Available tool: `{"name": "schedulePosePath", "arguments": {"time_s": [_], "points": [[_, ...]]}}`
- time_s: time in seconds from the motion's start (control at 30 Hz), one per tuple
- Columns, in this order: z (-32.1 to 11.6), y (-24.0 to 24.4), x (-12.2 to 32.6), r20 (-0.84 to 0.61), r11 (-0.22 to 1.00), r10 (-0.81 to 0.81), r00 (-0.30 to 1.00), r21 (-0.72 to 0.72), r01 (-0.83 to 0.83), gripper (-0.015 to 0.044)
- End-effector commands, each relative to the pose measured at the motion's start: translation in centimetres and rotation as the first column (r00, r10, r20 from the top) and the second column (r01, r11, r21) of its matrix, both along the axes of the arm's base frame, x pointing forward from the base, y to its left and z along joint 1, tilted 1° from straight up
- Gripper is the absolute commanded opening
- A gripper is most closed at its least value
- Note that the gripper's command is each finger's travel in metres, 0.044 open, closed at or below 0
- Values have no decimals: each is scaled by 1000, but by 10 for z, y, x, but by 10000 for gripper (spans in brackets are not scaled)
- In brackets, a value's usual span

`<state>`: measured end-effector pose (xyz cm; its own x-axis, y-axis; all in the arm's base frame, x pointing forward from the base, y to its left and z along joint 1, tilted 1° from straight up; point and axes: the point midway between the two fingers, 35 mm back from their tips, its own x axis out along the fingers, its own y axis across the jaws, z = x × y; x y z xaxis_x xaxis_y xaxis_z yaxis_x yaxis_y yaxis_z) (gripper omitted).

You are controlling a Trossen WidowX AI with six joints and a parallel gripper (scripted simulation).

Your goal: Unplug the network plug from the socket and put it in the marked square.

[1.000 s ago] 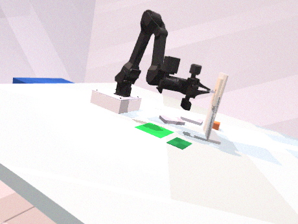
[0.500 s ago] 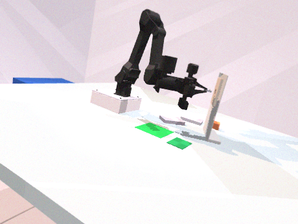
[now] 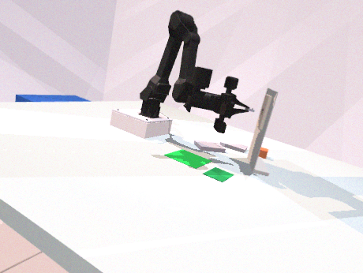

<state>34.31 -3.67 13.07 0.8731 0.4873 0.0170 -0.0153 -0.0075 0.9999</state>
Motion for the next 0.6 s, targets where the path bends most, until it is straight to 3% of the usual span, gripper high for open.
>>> {"name": "schedulePosePath", "arguments": {"time_s": [0.0, 0.57], "points": [[0, -1, -4, -2, 1000, 2, 1000, 3, -2, 0], [-1, -5, -15, -3, 1000, 2, 1000, 2, -2, 0]]}}
